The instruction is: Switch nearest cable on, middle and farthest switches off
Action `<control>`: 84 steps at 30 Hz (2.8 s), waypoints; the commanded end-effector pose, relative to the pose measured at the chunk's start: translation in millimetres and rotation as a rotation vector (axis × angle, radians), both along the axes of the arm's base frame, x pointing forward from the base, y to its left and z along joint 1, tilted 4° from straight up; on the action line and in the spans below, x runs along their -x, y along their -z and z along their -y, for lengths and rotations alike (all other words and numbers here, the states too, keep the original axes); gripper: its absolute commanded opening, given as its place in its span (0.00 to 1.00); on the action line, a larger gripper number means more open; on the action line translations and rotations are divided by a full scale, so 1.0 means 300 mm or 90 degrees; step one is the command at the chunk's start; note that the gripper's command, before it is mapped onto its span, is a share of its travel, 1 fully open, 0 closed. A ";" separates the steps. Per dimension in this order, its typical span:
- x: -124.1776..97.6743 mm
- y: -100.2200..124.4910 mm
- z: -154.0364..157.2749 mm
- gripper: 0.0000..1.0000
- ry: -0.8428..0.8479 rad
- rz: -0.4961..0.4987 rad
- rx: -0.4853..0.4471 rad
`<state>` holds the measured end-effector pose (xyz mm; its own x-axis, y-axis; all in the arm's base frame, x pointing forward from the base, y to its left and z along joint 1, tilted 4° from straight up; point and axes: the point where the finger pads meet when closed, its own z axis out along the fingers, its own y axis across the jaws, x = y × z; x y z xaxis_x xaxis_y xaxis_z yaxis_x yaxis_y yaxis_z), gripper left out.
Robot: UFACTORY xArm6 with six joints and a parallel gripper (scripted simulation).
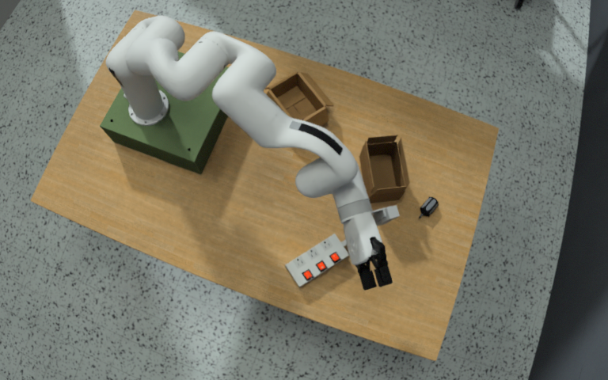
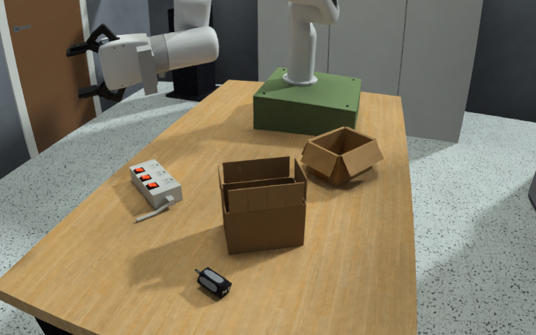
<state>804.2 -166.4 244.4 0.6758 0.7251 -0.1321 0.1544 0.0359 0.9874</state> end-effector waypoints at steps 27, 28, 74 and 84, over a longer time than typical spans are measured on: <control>0.011 0.008 0.035 1.00 0.023 -0.027 0.005; 0.015 0.014 0.045 1.00 0.030 -0.037 0.006; 0.316 0.557 0.300 1.00 -0.012 -0.733 -0.171; 0.348 0.662 0.241 1.00 -0.180 -0.828 -0.234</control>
